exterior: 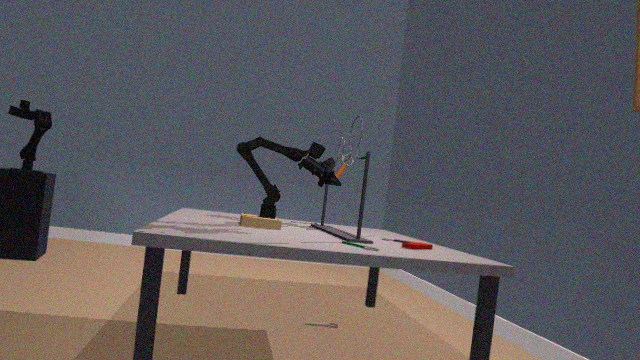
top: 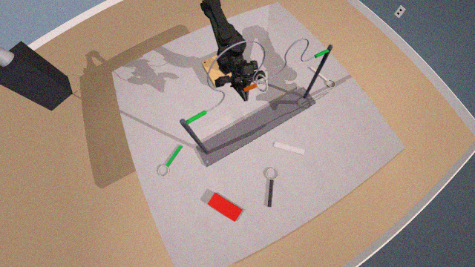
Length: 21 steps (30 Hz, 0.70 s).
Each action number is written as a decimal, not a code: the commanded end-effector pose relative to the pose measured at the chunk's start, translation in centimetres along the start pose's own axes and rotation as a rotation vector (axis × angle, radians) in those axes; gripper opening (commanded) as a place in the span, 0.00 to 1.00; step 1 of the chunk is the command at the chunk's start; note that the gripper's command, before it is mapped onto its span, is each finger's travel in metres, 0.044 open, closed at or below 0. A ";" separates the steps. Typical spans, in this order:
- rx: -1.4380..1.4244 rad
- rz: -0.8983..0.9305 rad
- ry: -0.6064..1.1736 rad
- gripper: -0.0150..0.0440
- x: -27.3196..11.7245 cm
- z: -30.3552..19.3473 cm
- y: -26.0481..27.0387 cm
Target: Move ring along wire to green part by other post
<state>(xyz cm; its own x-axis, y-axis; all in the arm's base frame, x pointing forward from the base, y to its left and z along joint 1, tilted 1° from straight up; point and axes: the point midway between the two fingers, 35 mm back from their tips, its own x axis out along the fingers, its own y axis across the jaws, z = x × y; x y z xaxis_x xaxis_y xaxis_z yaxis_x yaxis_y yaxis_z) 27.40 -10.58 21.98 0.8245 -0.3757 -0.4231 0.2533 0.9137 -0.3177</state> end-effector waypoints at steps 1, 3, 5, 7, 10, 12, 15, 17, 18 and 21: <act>0.062 0.032 0.005 0.00 -0.3 0.1 1.1; 0.090 0.048 0.009 0.00 -0.4 0.2 1.6; 0.113 0.062 0.012 0.00 -0.5 0.2 2.1; 0.134 0.074 0.014 0.00 -0.6 0.3 2.6; 0.161 0.090 0.017 0.00 -0.7 0.4 3.2; 0.176 0.098 0.019 0.00 -0.8 0.5 3.6; 0.194 0.109 0.021 0.00 -0.9 0.6 4.1; 0.203 0.114 0.022 0.00 -1.0 0.7 4.4; 0.207 0.116 0.023 0.00 -1.0 0.7 4.5; 0.217 0.122 0.024 0.00 -1.1 0.8 4.9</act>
<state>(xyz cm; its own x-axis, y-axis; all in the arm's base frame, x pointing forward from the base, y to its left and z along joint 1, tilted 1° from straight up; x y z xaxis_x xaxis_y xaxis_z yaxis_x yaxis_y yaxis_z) 28.06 -5.97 21.56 0.8437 -0.2669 -0.4657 0.2552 0.9627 -0.0894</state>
